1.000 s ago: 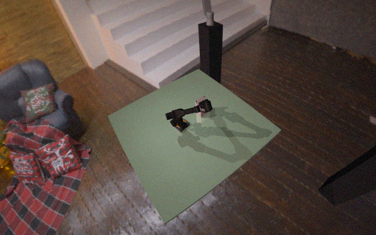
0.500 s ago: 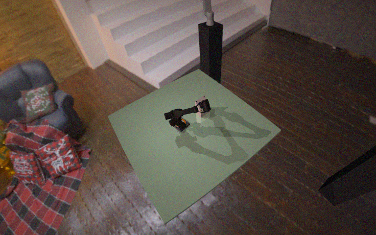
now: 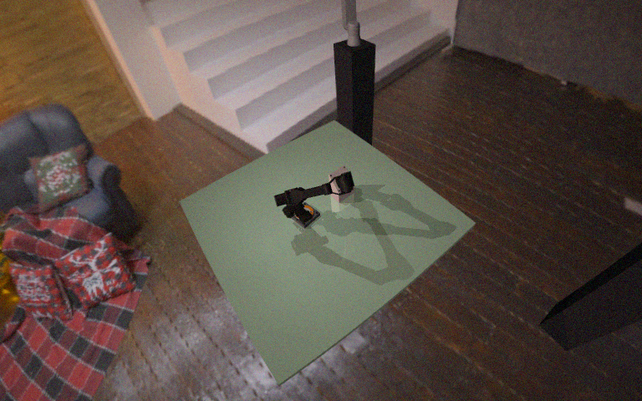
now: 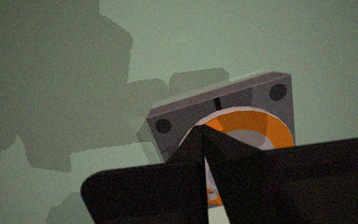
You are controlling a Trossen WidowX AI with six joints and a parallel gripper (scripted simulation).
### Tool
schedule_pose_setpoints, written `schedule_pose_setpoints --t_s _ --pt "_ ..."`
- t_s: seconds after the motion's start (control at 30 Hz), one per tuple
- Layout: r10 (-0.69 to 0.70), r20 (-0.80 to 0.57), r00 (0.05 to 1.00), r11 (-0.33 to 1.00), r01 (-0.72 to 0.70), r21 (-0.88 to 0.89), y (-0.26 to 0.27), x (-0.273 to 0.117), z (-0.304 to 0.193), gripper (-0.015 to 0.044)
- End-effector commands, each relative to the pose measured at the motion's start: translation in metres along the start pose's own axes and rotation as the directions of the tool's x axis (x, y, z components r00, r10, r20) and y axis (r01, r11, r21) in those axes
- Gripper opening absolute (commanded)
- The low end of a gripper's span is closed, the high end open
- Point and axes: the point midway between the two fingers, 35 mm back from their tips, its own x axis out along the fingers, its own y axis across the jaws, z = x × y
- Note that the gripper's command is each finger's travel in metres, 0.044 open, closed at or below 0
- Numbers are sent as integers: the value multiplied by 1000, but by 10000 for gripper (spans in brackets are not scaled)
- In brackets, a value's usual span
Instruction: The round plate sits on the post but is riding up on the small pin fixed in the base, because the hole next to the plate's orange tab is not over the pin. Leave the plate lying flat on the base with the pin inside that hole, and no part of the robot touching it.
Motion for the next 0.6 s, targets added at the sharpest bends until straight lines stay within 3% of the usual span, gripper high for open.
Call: schedule_pose_setpoints --t_s 0.0,0.57 --pt "-5 -10 1000 1000 5 5 -5 2 0 0" --pt "-7 -9 1000 1000 7 5 -11 -9 5 0"
